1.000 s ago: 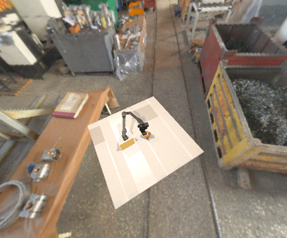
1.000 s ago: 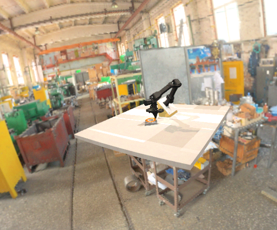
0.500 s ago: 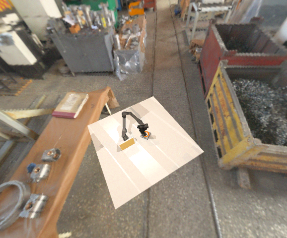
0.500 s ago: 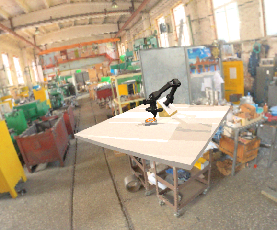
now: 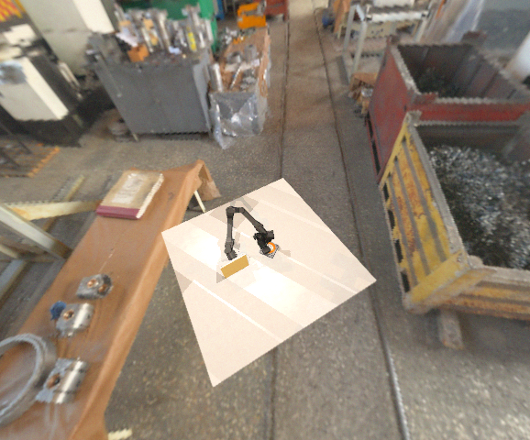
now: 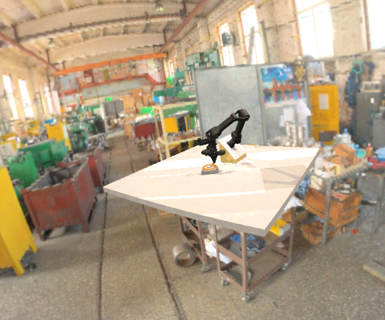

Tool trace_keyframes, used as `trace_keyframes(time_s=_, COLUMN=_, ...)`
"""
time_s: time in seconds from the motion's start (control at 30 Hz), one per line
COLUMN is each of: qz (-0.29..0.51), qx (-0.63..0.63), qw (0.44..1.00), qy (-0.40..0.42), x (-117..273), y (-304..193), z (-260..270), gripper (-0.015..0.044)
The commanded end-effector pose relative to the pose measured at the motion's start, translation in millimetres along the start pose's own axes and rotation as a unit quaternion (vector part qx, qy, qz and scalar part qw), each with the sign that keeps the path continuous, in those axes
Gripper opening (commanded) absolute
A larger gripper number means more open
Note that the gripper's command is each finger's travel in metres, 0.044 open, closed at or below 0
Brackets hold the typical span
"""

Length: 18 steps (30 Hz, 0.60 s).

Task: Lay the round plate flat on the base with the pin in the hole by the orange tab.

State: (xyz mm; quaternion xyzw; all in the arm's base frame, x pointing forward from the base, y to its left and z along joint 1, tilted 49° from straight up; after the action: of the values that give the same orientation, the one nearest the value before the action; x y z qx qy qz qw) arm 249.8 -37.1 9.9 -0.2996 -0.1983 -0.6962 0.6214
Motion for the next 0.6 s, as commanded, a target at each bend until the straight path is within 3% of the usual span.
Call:
trace_keyframes(time_s=0.0, qz=0.003, qx=0.0, qw=1.0, qy=-0.002, x=-1, y=0, z=-6, gripper=0.0)
trace_keyframes(time_s=0.57, qz=0.003, qx=0.0, qw=1.0, qy=-0.002, x=-1, y=2, z=-22, gripper=0.0)
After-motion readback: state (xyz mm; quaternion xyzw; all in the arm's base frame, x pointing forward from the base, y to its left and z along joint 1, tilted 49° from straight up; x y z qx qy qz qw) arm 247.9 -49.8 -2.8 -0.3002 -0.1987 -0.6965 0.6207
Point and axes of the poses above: the point midway between the two fingers, 35 mm back from their tips, its own x axis back along the fingers, its own z axis across the jaws, y = z × x, the point moved 7 cm from there along x, back along the fingers, and after that the axes turned 7 degrees about -x, right-handed, at the moved point
